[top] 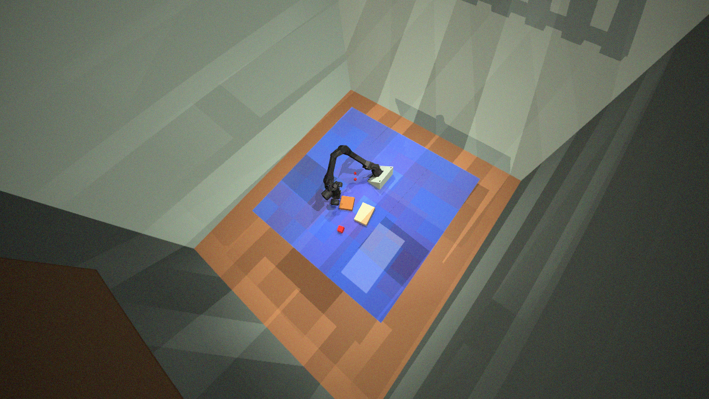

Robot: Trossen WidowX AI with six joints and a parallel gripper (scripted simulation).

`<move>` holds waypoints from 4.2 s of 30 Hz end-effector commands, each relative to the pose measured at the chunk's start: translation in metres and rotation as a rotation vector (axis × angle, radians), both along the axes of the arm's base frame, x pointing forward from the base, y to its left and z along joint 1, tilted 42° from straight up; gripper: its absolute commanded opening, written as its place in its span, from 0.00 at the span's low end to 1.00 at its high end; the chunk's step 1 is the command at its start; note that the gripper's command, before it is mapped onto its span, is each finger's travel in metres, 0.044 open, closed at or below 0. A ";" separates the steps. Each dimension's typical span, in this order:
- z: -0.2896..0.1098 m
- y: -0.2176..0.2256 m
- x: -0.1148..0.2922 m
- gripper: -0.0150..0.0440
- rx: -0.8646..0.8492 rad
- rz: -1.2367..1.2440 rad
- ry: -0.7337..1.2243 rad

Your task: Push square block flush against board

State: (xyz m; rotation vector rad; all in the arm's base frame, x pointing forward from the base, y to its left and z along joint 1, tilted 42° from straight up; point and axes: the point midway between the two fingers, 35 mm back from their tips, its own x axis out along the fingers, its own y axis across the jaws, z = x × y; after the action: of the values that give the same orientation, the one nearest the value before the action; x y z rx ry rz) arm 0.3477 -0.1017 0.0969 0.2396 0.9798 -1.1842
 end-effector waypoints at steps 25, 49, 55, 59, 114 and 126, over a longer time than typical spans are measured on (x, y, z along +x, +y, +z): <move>-0.018 0.011 -0.007 0.25 0.005 -0.019 -0.026; -0.034 0.028 -0.017 0.25 0.008 -0.019 -0.025; -0.038 0.032 -0.019 0.25 0.009 -0.019 -0.024; -0.041 0.035 -0.021 0.25 0.009 -0.019 -0.024; -0.026 0.020 -0.003 0.25 0.005 -0.019 -0.026; 0.013 0.058 -0.006 0.25 0.006 -0.019 -0.025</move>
State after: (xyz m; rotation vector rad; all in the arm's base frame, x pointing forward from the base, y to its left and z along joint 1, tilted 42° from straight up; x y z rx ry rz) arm 0.3441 -0.0460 0.1050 0.2653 0.9586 -1.1804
